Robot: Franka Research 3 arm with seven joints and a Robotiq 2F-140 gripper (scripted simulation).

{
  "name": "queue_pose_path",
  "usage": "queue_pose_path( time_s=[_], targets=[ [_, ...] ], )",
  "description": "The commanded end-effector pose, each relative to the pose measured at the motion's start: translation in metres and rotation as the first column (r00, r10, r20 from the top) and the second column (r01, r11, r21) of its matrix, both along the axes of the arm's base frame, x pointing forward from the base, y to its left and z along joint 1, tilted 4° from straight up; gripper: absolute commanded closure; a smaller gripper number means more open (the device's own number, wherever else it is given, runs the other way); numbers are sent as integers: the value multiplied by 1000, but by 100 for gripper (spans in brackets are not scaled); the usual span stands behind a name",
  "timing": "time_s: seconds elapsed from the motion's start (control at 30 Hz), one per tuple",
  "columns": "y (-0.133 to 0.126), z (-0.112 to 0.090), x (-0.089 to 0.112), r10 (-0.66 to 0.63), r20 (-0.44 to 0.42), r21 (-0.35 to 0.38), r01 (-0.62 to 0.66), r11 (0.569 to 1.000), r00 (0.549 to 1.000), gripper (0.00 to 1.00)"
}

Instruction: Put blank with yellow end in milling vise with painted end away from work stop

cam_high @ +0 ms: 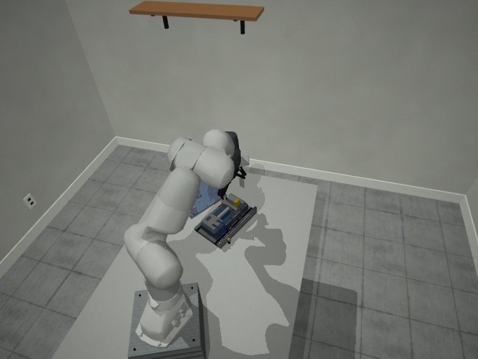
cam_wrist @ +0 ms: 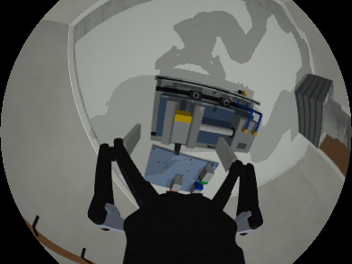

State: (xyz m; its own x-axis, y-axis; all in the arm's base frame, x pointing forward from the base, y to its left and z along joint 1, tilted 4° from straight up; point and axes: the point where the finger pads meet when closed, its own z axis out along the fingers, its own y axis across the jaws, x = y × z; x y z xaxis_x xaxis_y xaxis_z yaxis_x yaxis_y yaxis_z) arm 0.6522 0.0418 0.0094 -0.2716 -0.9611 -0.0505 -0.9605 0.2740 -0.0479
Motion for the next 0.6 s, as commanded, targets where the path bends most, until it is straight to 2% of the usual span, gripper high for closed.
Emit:
queue_pose_path(
  time_s=[0.0, 0.57],
  targets=[
    [-1, 1, -1, 2, -3, 0, -2, 1000, 1000, 0],
    [-2, 2, -3, 2, -3, 0, -2, 1000, 1000, 0]
  ],
)
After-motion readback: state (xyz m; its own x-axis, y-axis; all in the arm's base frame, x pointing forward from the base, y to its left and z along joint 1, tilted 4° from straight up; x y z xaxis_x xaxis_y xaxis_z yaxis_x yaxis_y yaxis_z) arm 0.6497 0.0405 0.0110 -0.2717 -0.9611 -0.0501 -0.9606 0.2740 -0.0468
